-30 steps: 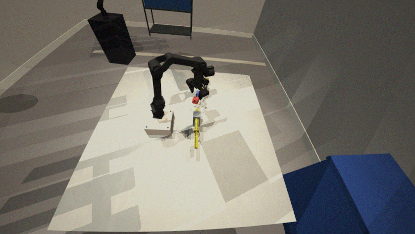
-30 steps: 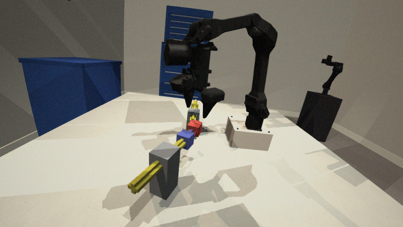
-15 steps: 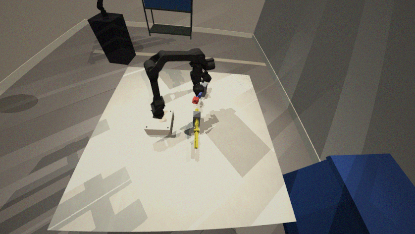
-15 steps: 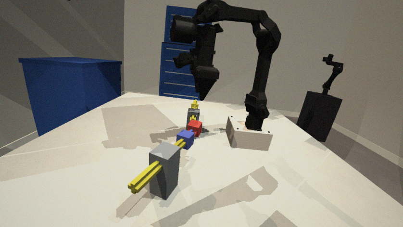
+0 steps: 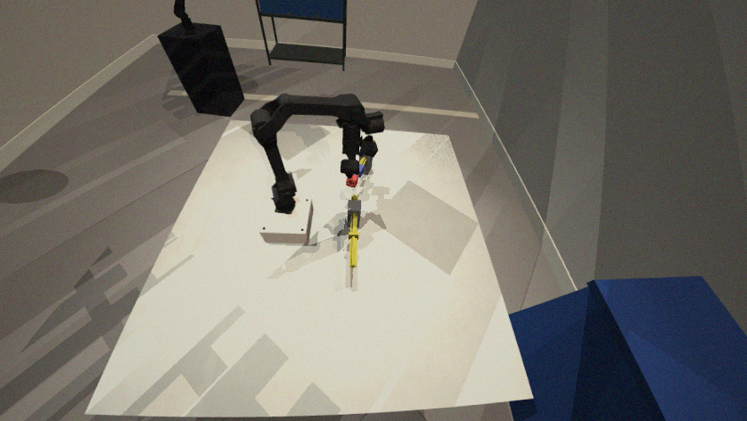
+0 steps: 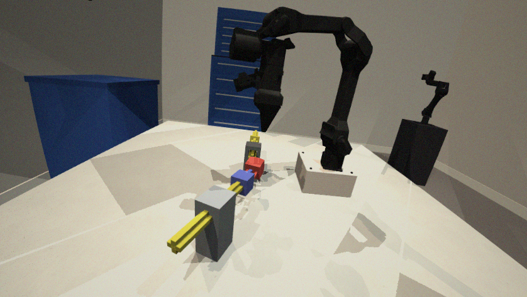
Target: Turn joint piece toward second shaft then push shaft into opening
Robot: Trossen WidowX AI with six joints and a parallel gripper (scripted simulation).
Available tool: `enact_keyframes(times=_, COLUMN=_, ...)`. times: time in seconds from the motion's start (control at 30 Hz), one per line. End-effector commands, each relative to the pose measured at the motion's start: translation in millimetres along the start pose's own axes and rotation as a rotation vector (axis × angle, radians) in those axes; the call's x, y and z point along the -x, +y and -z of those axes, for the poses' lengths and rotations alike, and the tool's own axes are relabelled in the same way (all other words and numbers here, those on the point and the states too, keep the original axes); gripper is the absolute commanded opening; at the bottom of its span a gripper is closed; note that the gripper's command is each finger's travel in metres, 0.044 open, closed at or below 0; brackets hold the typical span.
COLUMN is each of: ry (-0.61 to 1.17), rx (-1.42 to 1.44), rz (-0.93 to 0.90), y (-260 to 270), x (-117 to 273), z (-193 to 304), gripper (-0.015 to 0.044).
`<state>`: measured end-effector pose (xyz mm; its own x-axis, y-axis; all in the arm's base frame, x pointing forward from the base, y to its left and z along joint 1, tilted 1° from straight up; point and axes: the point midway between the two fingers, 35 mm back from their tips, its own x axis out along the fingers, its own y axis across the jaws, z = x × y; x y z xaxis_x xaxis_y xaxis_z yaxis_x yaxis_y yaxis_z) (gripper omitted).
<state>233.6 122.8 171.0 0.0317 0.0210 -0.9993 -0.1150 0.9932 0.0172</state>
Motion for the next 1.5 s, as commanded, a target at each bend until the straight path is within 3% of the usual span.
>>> enact_keyframes(times=0.0, ry=0.002, rx=0.007, rz=-0.001, y=-5, x=-10, z=3, gripper=0.0440)
enact_keyframes(times=1.47, ry=-0.030, rx=-1.191, rz=0.136, y=-1, x=-22, z=1, gripper=0.0440)
